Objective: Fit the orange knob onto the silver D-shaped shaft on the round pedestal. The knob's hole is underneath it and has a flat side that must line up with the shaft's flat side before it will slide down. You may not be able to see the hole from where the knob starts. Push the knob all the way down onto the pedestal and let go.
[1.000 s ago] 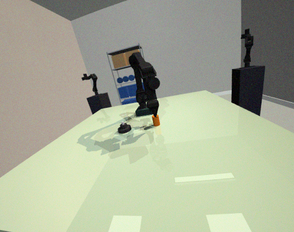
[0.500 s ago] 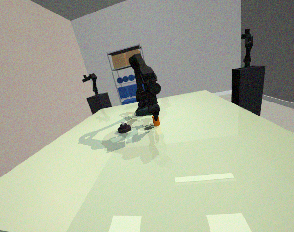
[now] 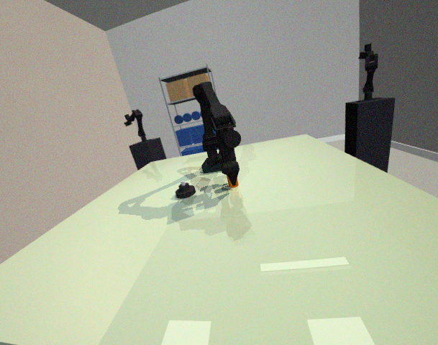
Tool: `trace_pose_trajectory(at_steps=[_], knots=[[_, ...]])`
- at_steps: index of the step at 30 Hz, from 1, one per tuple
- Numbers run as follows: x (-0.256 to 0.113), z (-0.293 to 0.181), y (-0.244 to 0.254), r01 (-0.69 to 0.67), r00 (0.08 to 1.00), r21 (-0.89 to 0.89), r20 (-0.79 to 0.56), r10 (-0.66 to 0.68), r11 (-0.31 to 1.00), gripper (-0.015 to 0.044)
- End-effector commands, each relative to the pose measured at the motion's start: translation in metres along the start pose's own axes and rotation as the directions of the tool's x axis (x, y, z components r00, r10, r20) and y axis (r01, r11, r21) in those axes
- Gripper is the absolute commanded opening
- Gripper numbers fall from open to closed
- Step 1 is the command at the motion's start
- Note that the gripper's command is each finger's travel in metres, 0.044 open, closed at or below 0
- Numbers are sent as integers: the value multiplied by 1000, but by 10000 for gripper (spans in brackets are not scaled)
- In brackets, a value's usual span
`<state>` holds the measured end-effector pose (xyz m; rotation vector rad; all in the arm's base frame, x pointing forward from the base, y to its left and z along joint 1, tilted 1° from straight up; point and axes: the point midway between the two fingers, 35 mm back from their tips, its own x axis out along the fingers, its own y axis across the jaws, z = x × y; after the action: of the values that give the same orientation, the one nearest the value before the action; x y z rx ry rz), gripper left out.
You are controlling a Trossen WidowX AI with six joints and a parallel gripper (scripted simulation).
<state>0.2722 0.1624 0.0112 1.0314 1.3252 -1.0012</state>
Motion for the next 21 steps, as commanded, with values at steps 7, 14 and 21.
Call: trace_pose_trajectory(at_steps=[7,14,21], knots=[[13,2,-4,8,1000,3,8,-8,1000,414],[13,2,-4,8,1000,3,8,-8,1000,230],[13,2,-4,8,1000,3,8,-8,1000,144]])
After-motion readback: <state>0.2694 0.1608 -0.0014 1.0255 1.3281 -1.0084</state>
